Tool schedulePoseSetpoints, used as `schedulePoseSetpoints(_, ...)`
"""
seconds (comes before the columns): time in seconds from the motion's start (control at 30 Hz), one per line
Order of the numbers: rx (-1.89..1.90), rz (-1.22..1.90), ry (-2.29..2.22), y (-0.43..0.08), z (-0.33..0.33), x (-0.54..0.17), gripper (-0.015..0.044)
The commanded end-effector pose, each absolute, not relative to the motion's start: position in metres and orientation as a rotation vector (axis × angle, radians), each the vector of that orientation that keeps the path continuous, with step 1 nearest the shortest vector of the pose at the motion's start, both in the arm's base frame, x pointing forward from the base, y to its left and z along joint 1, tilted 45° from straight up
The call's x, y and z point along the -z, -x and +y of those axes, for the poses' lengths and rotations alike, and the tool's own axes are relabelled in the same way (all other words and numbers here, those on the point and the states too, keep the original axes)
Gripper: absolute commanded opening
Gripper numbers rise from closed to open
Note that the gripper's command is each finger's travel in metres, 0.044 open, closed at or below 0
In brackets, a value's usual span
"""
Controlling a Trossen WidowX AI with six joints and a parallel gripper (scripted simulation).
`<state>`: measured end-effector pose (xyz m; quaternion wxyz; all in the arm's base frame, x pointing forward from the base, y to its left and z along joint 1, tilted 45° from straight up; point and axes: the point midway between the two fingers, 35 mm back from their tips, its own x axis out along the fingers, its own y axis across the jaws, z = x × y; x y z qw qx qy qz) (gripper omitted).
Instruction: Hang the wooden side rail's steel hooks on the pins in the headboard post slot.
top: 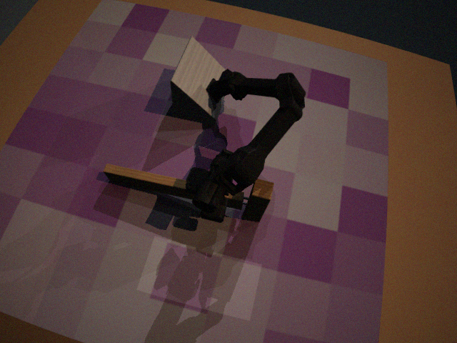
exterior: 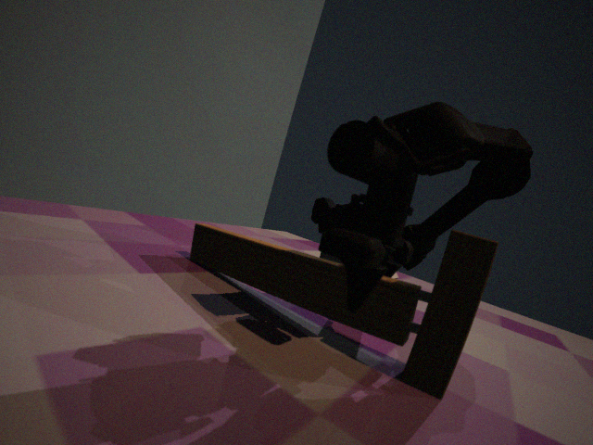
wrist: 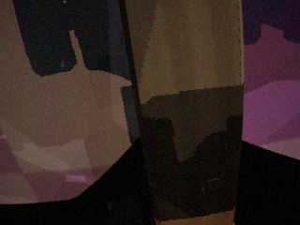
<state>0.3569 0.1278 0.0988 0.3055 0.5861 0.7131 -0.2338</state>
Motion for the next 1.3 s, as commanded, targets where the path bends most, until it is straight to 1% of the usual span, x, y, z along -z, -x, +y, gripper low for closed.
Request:
schedulePoseSetpoints(0.0,0.608,1.870,-1.567,-0.3594,0.1257,-0.1054,0.0000)
schedulePoseSetpoints(1.27,0.608,1.870,-1.567,-0.3594,0.1284,-0.1087,0.0000)
